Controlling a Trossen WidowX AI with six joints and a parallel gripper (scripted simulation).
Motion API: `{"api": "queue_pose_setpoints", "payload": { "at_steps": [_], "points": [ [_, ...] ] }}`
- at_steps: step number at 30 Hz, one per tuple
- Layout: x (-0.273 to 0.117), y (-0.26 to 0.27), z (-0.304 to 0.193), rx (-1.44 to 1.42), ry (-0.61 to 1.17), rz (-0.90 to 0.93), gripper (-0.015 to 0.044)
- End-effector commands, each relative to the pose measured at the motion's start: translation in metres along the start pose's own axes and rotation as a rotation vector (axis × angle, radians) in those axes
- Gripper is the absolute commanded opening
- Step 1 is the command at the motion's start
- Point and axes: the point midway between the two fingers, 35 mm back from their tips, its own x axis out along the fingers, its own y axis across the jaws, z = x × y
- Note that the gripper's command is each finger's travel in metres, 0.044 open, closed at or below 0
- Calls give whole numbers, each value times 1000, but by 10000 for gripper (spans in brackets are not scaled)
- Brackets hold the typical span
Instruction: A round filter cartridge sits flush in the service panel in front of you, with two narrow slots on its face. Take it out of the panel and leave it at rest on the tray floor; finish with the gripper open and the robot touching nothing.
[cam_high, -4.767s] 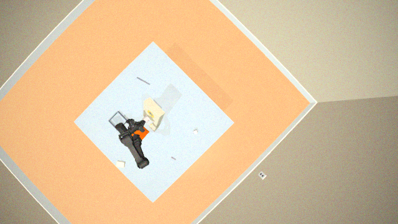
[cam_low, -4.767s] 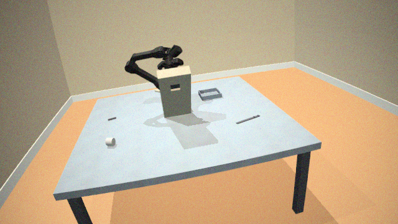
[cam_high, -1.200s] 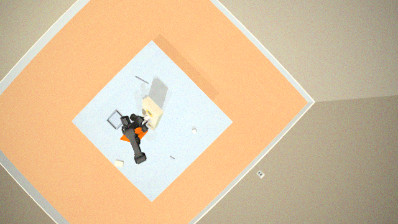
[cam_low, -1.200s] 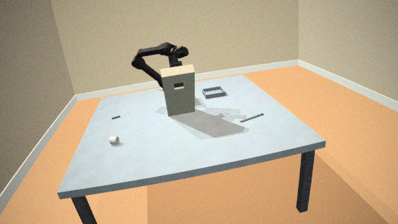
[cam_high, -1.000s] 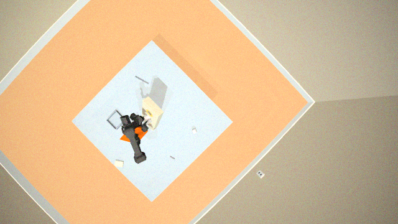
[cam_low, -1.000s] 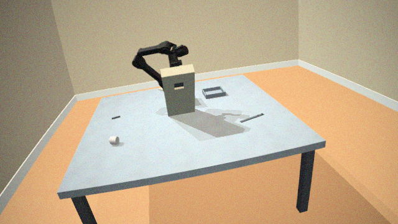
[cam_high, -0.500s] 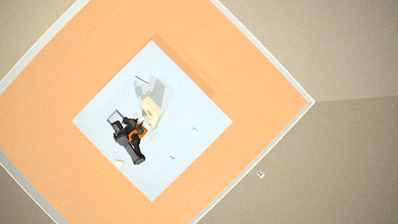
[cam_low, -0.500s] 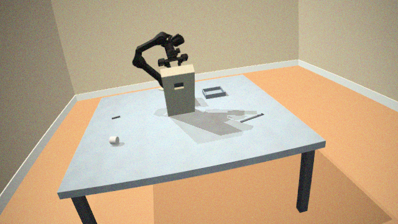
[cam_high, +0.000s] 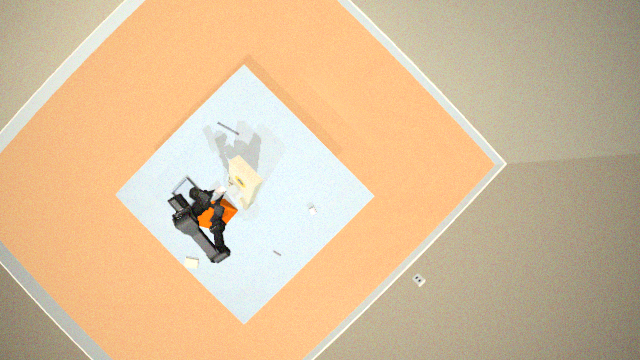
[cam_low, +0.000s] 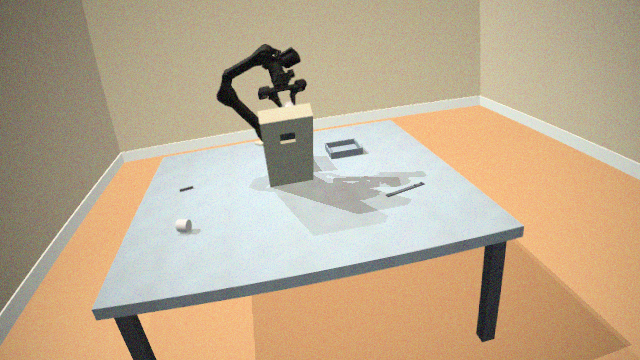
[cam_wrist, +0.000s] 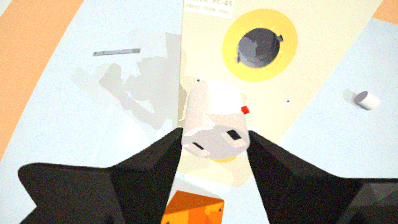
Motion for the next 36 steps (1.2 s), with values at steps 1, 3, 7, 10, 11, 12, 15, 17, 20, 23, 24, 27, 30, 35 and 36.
{"api": "queue_pose_setpoints", "payload": {
  "at_steps": [1, 3, 7, 10, 11, 12, 15, 17, 20, 23, 24, 27, 30, 35, 36],
  "points": [
    [1, 16, 5, 12, 11, -10, 0],
    [3, 24, 6, 12, 17, -18, 0],
    [8, 40, 8, 14, 29, -35, 0],
    [11, 51, 9, 15, 38, -48, 0],
    [13, 55, 9, 16, 41, -53, 0],
    [14, 59, 9, 16, 43, -57, 0],
    [14, 55, 5, -4, 43, -56, 0],
    [15, 65, 1, -43, 57, -30, 0],
    [15, 88, -8, -135, 85, 33, 0],
    [15, 110, -18, -229, 107, 100, 0],
    [15, 118, -22, -261, 113, 124, 0],
    [14, 141, -32, -357, 126, 195, 0],
    [12, 163, -43, -455, 132, 269, 0],
    [8, 198, -62, -622, 127, 397, 0],
    [7, 205, -66, -656, 124, 423, 0]
  ]
}}
